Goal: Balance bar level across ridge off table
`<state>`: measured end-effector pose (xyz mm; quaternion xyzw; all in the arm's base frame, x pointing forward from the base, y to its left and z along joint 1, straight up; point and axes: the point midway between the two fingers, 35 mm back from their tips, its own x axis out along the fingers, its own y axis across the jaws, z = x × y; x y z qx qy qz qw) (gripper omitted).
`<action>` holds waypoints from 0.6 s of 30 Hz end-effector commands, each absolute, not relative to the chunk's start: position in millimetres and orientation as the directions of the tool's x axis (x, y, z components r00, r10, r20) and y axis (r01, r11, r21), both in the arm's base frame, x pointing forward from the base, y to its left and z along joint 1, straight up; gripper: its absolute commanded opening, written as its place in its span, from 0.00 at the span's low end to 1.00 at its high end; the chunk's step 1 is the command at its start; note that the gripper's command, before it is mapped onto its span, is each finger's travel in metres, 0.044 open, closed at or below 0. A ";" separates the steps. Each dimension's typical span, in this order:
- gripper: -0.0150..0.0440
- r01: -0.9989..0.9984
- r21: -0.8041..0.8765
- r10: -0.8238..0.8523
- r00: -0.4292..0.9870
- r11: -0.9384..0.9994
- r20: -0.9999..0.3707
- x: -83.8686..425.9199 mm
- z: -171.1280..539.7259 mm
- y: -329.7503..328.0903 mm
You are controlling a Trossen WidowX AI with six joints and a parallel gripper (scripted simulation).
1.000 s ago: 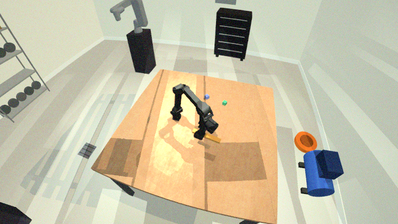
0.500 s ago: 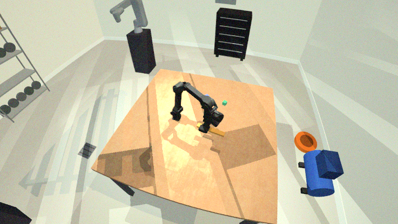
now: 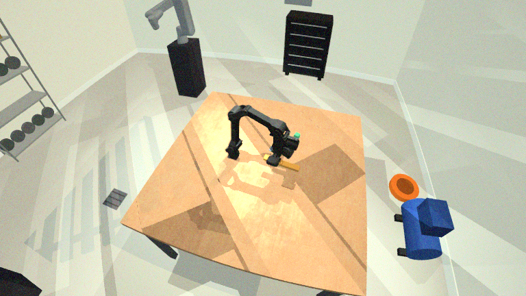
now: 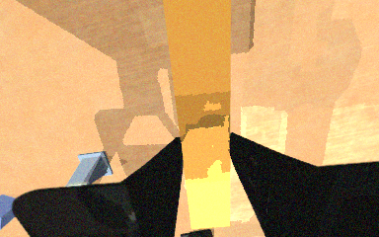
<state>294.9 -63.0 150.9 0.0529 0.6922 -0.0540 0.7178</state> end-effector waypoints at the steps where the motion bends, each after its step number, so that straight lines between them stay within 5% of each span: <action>1: 0.25 0.152 0.000 -0.004 0.026 0.988 -1.000 291.4 149.0 -47.1; 18: 0.25 0.135 0.005 0.002 0.025 0.991 -1.000 276.9 149.1 19.1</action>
